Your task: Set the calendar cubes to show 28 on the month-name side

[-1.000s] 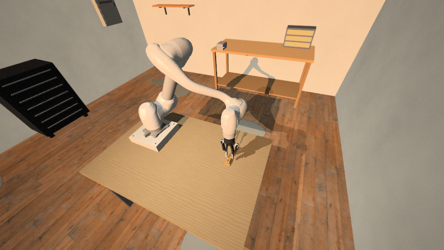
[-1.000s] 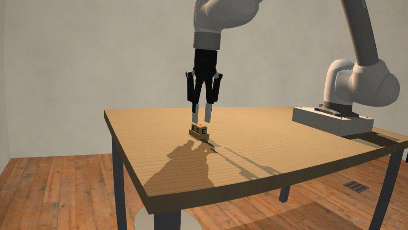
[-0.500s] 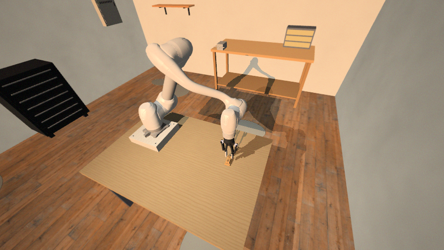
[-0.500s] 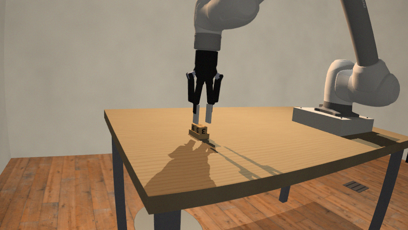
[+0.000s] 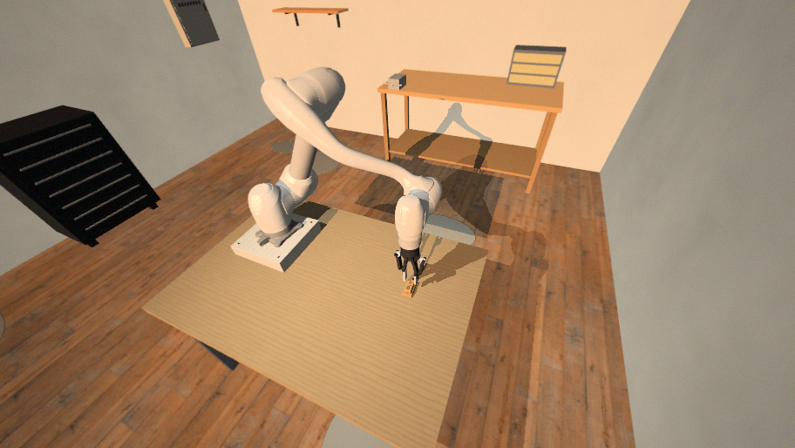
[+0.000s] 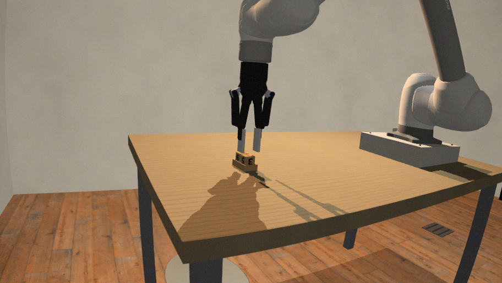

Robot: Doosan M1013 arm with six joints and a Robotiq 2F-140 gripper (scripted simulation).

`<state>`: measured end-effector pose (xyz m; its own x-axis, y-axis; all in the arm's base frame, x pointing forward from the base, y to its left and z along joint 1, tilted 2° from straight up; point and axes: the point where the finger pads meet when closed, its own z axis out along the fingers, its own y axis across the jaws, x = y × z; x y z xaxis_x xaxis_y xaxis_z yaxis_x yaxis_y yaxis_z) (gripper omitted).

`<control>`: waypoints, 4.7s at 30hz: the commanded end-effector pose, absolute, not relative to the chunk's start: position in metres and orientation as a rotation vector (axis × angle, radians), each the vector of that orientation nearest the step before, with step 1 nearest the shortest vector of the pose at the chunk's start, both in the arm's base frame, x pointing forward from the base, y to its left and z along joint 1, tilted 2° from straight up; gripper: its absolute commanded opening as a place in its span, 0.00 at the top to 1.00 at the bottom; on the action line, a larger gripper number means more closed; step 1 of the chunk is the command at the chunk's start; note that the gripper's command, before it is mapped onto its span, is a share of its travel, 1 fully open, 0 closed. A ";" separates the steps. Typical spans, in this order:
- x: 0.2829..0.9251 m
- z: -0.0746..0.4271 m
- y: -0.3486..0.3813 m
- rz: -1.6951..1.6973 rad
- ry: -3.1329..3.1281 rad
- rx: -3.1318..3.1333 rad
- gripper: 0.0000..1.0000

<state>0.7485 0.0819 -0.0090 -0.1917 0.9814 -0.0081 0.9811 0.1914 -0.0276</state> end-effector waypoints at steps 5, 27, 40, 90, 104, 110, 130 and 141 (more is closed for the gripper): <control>0.746 -0.010 0.082 0.045 -2.415 -1.993 0.65; 0.746 -0.010 0.082 0.045 -2.415 -1.993 0.65; 0.746 -0.010 0.083 0.045 -2.415 -1.993 0.65; 0.747 -0.010 0.083 0.045 -2.415 -1.993 0.65; 0.747 -0.010 0.083 0.045 -2.415 -1.993 0.65; 0.747 -0.010 0.083 0.045 -2.415 -1.993 0.65; 0.747 -0.012 0.083 0.045 -2.415 -1.993 0.65; 0.746 -0.026 0.082 0.045 -2.415 -1.993 0.65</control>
